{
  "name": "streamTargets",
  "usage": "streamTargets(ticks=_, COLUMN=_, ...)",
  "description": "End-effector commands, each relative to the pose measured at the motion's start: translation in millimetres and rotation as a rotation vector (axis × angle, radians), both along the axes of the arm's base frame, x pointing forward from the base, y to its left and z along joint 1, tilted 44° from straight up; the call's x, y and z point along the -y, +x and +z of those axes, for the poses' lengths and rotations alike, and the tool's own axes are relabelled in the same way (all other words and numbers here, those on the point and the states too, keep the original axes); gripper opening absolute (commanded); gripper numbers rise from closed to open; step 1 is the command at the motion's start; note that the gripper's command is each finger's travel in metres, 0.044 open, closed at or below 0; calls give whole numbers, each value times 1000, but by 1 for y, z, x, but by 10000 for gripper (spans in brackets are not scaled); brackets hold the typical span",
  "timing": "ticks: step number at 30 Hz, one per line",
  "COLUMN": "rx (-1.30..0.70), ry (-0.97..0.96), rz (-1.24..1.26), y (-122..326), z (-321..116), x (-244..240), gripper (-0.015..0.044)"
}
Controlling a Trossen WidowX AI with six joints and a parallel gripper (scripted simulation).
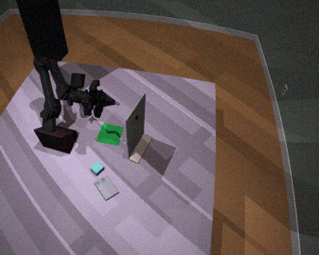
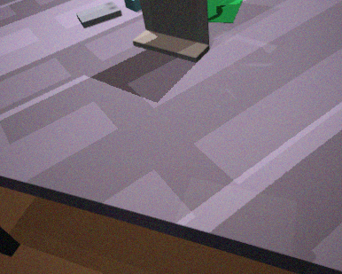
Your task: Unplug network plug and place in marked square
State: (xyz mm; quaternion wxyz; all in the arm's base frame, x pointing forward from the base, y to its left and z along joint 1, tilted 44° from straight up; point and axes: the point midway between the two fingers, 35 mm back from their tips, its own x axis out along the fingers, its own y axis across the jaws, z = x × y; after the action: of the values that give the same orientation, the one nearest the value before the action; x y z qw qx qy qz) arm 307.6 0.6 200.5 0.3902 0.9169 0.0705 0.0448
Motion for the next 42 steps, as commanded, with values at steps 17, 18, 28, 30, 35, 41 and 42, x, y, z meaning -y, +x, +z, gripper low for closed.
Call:
streamTargets(ticks=17, rx=-224, ry=-175, rz=354, y=-5, z=-56, x=-55, gripper=0)
streamTargets(ticks=18, rx=-238, ry=-187, rz=385, y=-6, z=-61, x=-59, gripper=0)
streamTargets(ticks=28, rx=-345, ry=-265, rz=704, y=-31, z=-101, x=-104, gripper=0)
streamTargets(ticks=30, rx=-360, ry=-274, rz=768, y=-38, z=-108, x=-112, gripper=0)
streamTargets(ticks=35, rx=-383, ry=-282, rz=907, y=-54, z=-119, x=-128, gripper=0)
streamTargets(ticks=41, rx=-384, ry=-282, rz=912, y=-55, z=-120, x=-129, gripper=0)
streamTargets(ticks=42, rx=-384, ry=-282, rz=912, y=-54, z=-121, x=-130, gripper=0)
